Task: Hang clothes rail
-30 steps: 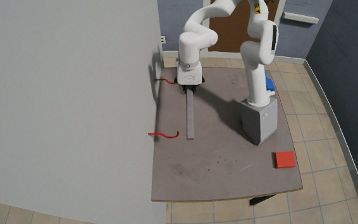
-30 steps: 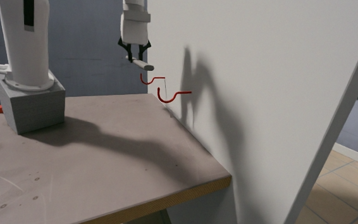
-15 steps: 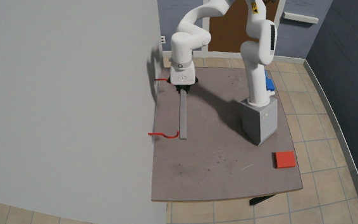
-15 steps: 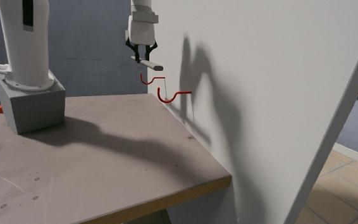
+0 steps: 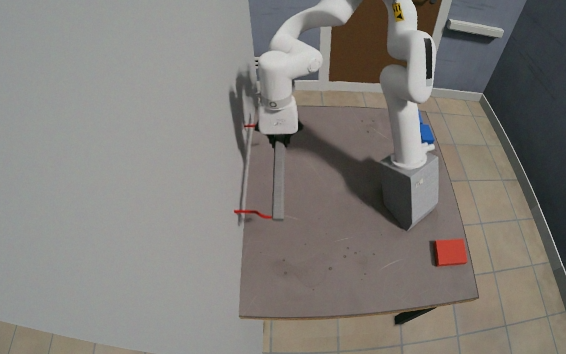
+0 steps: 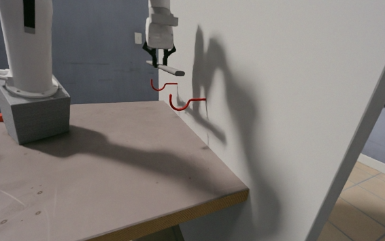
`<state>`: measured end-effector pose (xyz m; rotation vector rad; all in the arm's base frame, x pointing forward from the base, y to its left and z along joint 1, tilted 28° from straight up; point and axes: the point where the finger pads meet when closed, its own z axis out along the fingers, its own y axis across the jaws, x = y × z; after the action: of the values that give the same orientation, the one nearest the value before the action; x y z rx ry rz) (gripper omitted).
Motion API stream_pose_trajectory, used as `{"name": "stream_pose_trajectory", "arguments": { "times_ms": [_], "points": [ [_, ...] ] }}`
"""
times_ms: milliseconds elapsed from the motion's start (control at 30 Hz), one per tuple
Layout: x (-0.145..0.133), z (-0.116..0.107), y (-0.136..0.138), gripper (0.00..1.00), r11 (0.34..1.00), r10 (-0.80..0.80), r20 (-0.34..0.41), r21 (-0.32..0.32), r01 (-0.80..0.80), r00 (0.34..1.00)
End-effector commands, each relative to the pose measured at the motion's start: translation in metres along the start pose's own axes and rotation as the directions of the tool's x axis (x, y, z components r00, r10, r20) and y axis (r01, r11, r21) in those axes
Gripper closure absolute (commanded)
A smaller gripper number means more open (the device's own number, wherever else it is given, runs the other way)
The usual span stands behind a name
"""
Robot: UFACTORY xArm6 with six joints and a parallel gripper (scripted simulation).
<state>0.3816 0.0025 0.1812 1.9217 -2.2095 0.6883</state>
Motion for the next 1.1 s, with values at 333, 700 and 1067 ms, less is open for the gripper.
{"name": "stream_pose_trajectory", "arguments": {
  "times_ms": [333, 700, 1067],
  "points": [
    [0.0, -0.001, -0.025, 1.0, 1.0, 0.001, 0.001, 0.003, -0.001, 1.0],
    [0.0, -0.001, -0.032, 1.0, 1.0, 0.001, 0.001, 0.003, -0.001, 1.0],
    [0.0, -0.001, -0.032, 1.0, 1.0, 0.001, 0.001, 0.003, -0.001, 1.0]
  ]
}}
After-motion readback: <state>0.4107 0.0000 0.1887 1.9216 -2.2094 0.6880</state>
